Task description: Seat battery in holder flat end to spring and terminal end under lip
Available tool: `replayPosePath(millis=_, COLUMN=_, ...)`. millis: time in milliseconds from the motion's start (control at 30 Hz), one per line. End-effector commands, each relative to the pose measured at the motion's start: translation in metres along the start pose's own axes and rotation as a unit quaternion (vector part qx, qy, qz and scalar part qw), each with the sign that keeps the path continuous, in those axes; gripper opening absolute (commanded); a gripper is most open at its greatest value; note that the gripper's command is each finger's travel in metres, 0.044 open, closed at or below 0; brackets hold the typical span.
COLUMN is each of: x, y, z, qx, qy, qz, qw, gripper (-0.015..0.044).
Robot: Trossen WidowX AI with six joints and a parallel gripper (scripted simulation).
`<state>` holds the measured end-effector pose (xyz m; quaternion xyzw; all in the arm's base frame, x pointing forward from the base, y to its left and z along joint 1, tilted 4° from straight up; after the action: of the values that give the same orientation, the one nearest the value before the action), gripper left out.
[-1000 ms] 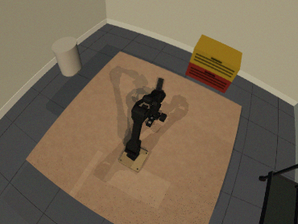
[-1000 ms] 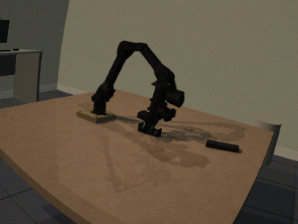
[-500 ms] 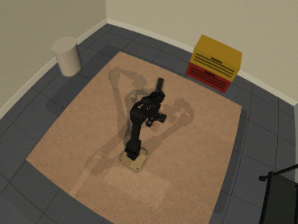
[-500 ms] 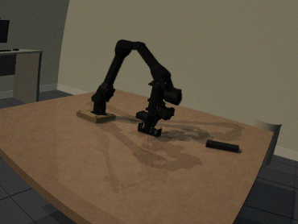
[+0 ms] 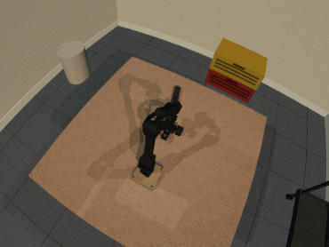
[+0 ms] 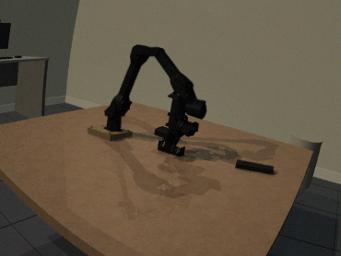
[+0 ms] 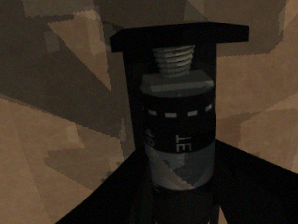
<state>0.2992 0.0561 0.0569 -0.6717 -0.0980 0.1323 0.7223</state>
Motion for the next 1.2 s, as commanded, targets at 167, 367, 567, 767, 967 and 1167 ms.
replayPosePath(millis=167, x=-0.008, y=0.001, z=0.002, qx=0.0, qy=0.002, qz=0.0, qw=1.0, gripper=0.0088)
replayPosePath(millis=367, x=-0.008, y=0.001, z=0.002, qx=0.0, qy=0.002, qz=0.0, qw=1.0, gripper=0.0088)
replayPosePath(millis=567, x=-0.008, y=0.001, z=0.002, qx=0.0, qy=0.002, qz=0.0, qw=1.0, gripper=0.0088)
replayPosePath(millis=767, x=-0.008, y=0.001, z=0.002, qx=0.0, qy=0.002, qz=0.0, qw=1.0, gripper=0.019)
replayPosePath(millis=967, x=-0.008, y=-0.008, z=0.002, qx=0.0, qy=0.001, qz=0.0, qw=1.0, gripper=0.019)
replayPosePath(millis=1167, x=-0.009, y=-0.014, z=0.002, qx=0.0, qy=0.0, qz=0.0, qw=1.0, gripper=0.019)
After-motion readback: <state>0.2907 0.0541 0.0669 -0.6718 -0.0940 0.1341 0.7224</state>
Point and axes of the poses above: the point midway between the two fingers, 35 mm back from their tips, its own y axis out along the fingers, its own z axis across the jaws, x = y × z, the point moved 3 cm from there along -y, back along the fingers, and after that the axes turned 9 degrees about -y, right-handed, at the moved point
